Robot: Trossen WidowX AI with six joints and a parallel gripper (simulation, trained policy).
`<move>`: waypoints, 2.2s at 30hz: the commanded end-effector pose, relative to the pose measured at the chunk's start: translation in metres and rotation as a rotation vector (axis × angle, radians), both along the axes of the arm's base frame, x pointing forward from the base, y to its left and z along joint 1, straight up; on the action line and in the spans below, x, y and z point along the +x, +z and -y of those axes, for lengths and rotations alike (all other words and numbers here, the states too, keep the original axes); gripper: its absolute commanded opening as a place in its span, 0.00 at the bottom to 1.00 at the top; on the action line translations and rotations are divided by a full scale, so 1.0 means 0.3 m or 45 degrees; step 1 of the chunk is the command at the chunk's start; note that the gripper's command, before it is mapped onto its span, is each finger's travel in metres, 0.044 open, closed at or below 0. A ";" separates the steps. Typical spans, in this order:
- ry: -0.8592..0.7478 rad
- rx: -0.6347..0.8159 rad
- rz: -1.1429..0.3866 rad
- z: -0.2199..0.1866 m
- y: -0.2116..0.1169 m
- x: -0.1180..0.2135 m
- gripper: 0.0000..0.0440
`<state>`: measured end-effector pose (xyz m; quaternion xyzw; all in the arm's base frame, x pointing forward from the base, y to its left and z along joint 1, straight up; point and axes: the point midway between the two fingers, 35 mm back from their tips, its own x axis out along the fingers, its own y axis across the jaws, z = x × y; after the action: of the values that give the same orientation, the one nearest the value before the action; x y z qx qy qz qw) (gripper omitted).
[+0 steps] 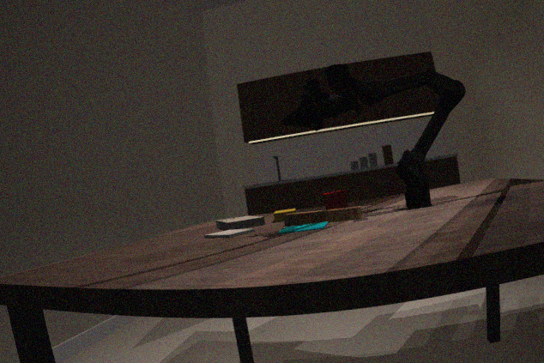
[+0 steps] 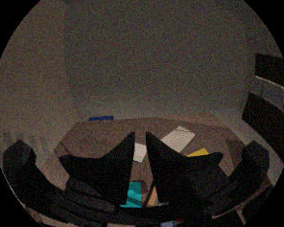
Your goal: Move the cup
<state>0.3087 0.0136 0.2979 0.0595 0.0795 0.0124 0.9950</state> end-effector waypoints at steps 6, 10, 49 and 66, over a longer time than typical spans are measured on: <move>0.022 0.067 -0.148 -0.034 -0.022 -0.004 0.15; 0.029 0.094 -0.233 -0.049 -0.040 -0.009 0.16; -0.013 0.026 -1.078 -0.061 -0.231 -0.121 0.24; -0.005 -0.125 -1.409 0.005 -0.324 -0.173 0.24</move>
<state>0.2571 0.0153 0.2017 0.0190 0.5829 -0.0252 0.8119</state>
